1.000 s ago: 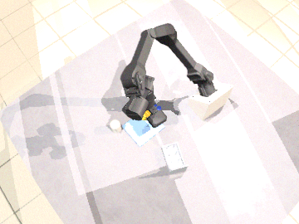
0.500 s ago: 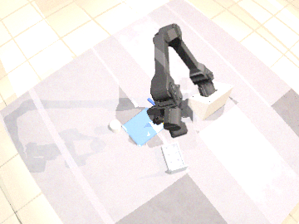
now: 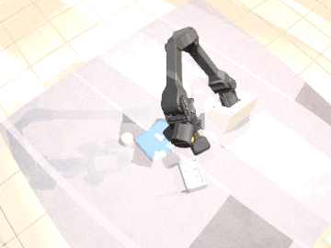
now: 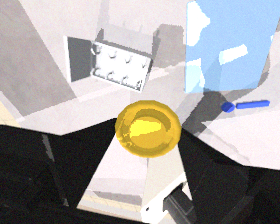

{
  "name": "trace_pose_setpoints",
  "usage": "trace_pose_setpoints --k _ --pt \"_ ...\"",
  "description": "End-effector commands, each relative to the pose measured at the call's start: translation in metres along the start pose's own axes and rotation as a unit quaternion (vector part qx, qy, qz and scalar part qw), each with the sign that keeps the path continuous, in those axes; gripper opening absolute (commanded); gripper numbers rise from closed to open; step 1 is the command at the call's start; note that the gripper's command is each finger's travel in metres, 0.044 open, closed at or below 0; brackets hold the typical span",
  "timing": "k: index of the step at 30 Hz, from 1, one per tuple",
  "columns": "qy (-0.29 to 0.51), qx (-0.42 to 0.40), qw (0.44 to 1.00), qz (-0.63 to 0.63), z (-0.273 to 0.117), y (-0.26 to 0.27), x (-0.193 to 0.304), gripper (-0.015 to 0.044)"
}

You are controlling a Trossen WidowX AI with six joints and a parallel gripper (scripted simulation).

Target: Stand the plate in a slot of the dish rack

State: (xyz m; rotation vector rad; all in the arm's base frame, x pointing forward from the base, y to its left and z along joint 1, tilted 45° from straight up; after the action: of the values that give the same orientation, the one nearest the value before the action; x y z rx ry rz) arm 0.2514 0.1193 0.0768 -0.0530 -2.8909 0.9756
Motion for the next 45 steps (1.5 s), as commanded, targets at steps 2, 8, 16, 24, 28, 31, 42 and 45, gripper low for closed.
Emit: trace_pose_setpoints --k 2,8,16,24,28,31,42,45 --pt "0.024 -0.043 0.998 -0.048 0.014 -0.002 -0.003 0.0000" --pt "0.042 -0.095 0.990 -0.101 0.030 -0.005 -0.006 0.0000" --pt "0.046 -0.166 0.970 -0.169 0.050 -0.009 -0.009 0.0000" --pt "0.028 -0.237 0.943 -0.233 0.068 -0.013 -0.011 0.0000" --pt "0.011 -0.271 0.926 -0.263 0.077 -0.016 -0.012 0.0000" --pt "-0.005 -0.294 0.912 -0.284 0.083 -0.018 -0.013 0.0000" --pt "-0.086 -0.363 0.858 -0.353 0.104 -0.027 -0.014 0.0000" --pt "-0.114 -0.376 0.842 -0.369 0.109 -0.030 -0.015 0.0000"
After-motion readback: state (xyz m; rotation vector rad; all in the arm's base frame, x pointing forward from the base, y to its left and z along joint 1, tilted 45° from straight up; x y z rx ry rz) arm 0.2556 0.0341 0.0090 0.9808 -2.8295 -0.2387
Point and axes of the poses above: the point midway between the two fingers, 35 mm back from their tips, its own z axis out along the fingers, its own y axis across the jaws, x = y × z, the point moved 6 cm from there along -z, back along the fingers, and after that the axes turned 11 degrees about -z, right-handed, at the moved point
